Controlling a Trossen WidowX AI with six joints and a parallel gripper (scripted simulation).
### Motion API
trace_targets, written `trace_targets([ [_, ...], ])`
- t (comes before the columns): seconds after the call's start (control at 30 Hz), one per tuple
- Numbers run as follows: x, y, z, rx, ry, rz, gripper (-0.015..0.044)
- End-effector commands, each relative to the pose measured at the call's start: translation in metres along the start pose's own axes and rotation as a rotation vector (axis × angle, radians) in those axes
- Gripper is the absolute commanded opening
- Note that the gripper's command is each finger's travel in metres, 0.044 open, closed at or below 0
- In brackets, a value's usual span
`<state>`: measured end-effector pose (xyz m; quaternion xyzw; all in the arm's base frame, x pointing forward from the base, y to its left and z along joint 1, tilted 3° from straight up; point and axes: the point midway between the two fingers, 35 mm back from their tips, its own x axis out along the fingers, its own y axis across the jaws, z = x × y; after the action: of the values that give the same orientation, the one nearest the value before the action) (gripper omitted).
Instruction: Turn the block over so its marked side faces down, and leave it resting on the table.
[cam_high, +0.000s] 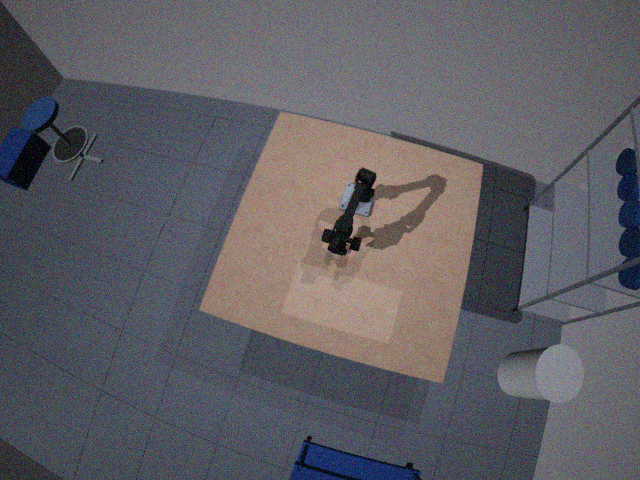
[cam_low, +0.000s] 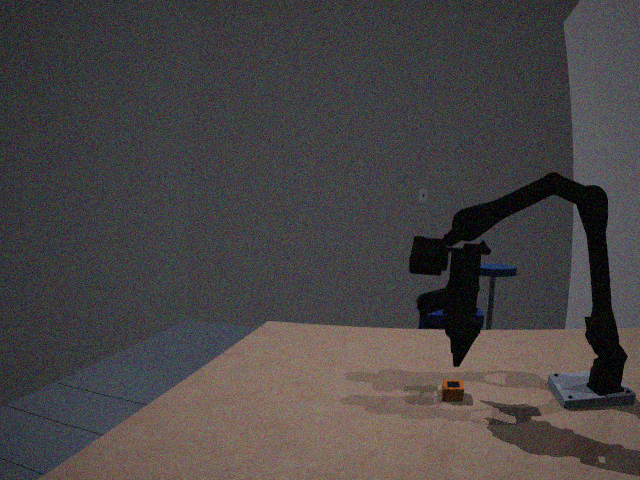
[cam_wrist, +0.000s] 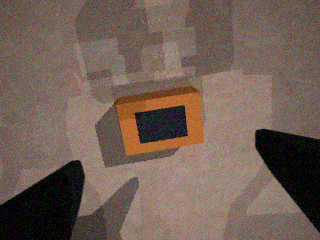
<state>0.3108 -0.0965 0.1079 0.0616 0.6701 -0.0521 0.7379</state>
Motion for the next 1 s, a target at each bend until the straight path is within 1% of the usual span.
trace_targets([
  [0.0,0.02,0.001,-0.005,0.007,0.026,0.008,0.044],
  [0.17,0.021,0.0,-0.003,0.007,0.026,0.008,0.044],
  [0.27,0.034,0.0,-0.004,0.007,0.026,0.008,0.044],
  [0.5,0.036,0.0,-0.004,0.007,0.026,0.008,0.044],
  [0.97,0.058,0.0,-0.004,0.007,0.026,0.008,0.044],
])
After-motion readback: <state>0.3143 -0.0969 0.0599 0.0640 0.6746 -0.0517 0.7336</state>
